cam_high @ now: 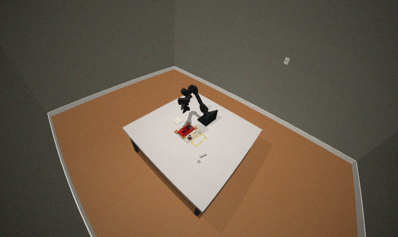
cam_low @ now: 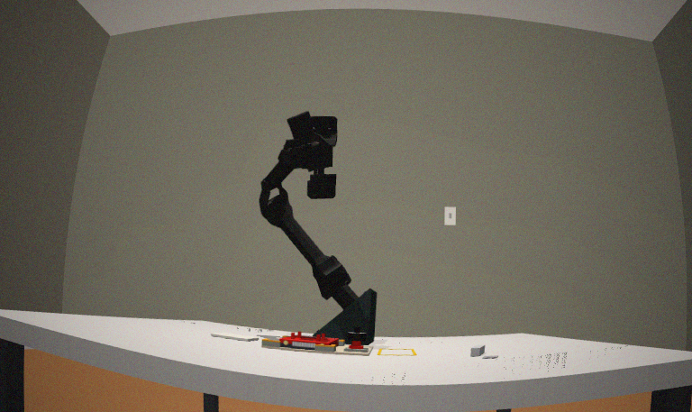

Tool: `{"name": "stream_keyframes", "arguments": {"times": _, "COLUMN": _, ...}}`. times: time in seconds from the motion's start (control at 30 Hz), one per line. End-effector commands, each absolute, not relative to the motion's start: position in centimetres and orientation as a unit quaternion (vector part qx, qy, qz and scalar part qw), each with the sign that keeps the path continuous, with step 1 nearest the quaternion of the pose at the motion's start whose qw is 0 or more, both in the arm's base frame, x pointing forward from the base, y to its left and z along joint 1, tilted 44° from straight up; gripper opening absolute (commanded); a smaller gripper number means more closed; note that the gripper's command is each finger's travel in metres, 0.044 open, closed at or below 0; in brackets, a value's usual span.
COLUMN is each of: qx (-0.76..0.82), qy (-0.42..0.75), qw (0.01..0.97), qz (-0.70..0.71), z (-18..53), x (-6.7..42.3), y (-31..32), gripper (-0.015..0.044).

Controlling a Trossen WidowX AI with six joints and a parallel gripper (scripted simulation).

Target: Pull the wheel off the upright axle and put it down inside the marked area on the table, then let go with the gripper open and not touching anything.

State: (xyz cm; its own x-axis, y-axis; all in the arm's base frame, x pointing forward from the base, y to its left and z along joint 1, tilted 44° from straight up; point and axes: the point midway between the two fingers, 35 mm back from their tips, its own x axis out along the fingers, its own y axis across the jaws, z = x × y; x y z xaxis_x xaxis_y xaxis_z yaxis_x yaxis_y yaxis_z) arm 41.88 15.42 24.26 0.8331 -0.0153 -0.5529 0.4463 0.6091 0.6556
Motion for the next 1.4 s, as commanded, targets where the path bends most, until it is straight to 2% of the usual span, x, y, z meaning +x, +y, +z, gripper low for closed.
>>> {"name": "stream_keyframes", "arguments": {"times": 0.0, "qx": 0.326, "qy": 0.311, "qw": 0.872, "qz": -0.188, "z": 19.4, "x": 42.7, "y": 13.9, "gripper": 0.0300}}
{"name": "stream_keyframes", "arguments": {"times": 0.3, "qx": 0.055, "qy": 0.479, "qw": 0.830, "qz": -0.280, "z": 7.8, "x": 41.9, "y": 9.2, "gripper": 0.0300}}
{"name": "stream_keyframes", "arguments": {"times": 0.6, "qx": -0.217, "qy": 0.656, "qw": 0.664, "qz": -0.287, "z": -1.2, "x": 37.9, "y": 3.5, "gripper": 0.0300}}
{"name": "stream_keyframes", "arguments": {"times": 1.17, "qx": -0.235, "qy": 0.668, "qw": 0.647, "qz": -0.283, "z": -1.0, "x": 37.0, "y": 2.4, "gripper": 0.0300}}
{"name": "stream_keyframes", "arguments": {"times": 1.37, "qx": -0.234, "qy": 0.668, "qw": 0.647, "qz": -0.283, "z": -3.0, "x": 37.0, "y": 0.6, "gripper": 0.0300}}
